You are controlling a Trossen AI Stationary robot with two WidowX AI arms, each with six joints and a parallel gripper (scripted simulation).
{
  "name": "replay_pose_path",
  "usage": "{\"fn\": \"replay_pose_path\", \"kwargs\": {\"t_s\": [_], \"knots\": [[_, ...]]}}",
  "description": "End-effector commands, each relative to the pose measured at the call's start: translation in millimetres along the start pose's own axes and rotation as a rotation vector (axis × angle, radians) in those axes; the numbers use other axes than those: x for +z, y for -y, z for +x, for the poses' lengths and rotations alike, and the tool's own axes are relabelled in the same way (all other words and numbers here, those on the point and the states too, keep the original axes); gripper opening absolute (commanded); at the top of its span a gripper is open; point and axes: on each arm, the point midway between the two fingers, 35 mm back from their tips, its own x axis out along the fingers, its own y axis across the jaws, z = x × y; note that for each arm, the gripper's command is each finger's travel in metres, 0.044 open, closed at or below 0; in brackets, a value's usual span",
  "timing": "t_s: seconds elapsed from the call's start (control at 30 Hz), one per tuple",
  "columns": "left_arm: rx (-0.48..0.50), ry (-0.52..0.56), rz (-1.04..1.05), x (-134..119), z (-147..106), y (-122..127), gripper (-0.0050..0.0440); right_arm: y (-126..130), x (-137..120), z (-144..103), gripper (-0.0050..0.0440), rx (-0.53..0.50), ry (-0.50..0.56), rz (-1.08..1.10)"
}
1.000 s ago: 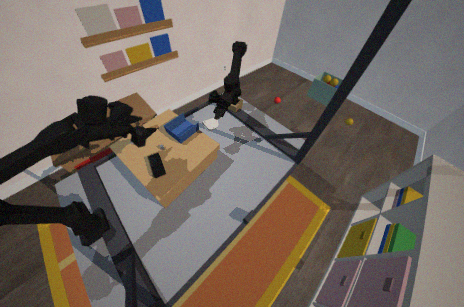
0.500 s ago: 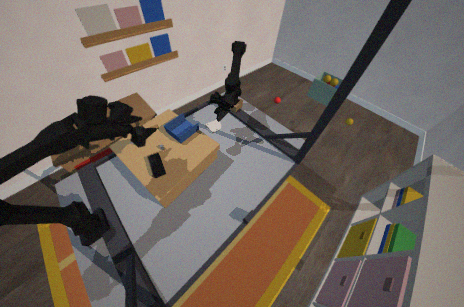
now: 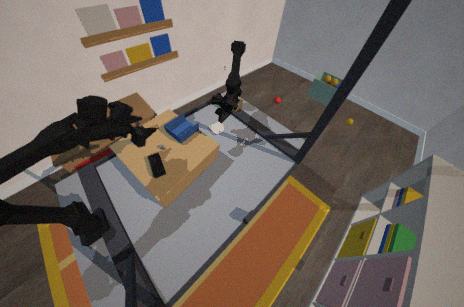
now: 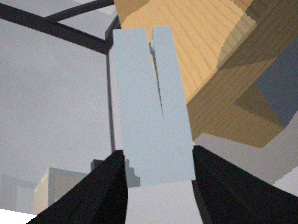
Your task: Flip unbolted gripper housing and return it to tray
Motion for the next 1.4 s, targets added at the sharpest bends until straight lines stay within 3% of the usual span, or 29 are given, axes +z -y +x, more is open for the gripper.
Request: {"fn": "replay_pose_path", "kwargs": {"t_s": [0.0, 1.37], "knots": [[-0.004, 0.027, -0.007, 7.3, -6.6, 0.2, 0.0439, -12.2, -0.7, 1.0, 0.0110, 0.019, -0.011, -0.023], [-0.004, 0.027, -0.007, 7.3, -6.6, 0.2, 0.0439, -21.9, -34.0, 5.6, 0.0110, -0.020, -0.137, -0.223]]}}
